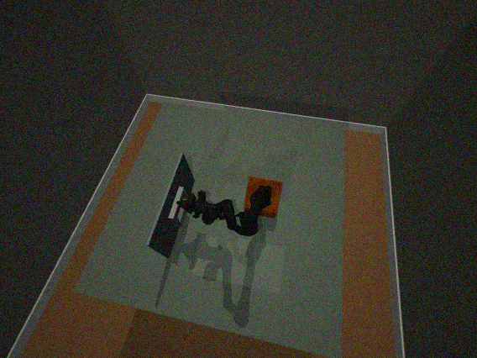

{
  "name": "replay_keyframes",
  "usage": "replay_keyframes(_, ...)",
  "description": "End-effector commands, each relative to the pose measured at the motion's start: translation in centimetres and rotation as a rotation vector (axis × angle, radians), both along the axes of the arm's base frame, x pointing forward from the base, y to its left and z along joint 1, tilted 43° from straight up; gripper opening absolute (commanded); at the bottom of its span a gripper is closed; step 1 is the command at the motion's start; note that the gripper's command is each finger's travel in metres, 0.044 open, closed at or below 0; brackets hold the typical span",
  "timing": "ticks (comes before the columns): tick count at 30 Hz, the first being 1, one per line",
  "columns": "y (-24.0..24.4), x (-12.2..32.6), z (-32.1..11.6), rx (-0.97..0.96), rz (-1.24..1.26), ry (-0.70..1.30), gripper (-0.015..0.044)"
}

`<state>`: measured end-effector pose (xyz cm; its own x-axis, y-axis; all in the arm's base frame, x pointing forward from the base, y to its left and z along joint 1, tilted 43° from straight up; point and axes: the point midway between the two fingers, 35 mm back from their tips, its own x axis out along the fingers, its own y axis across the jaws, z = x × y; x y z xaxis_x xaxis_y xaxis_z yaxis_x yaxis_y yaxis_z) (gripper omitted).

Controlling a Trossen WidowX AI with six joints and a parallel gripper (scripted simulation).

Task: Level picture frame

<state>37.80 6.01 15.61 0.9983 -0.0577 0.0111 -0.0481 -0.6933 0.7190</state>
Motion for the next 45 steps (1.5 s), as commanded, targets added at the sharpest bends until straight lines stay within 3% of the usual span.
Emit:
replay_keyframes(1,0.0,0.0,0.0,-0.003,0.0,0.0,0.0105)
replay_keyframes(7,0.0,0.0,0.0,-0.003,0.0,0.0,0.026)
replay_keyframes(12,0.3,-0.8,0.1,-0.036,-0.001,0.002,0.026)
replay_keyframes(20,1.0,-9.8,-0.5,-0.4,-0.014,0.025,0.026)
replay_keyframes(26,1.3,-9.9,0.1,-0.376,-0.008,0.024,0.026)
replay_keyframes(45,0.4,-18.0,3.1,-0.411,-0.009,0.03,0.026)
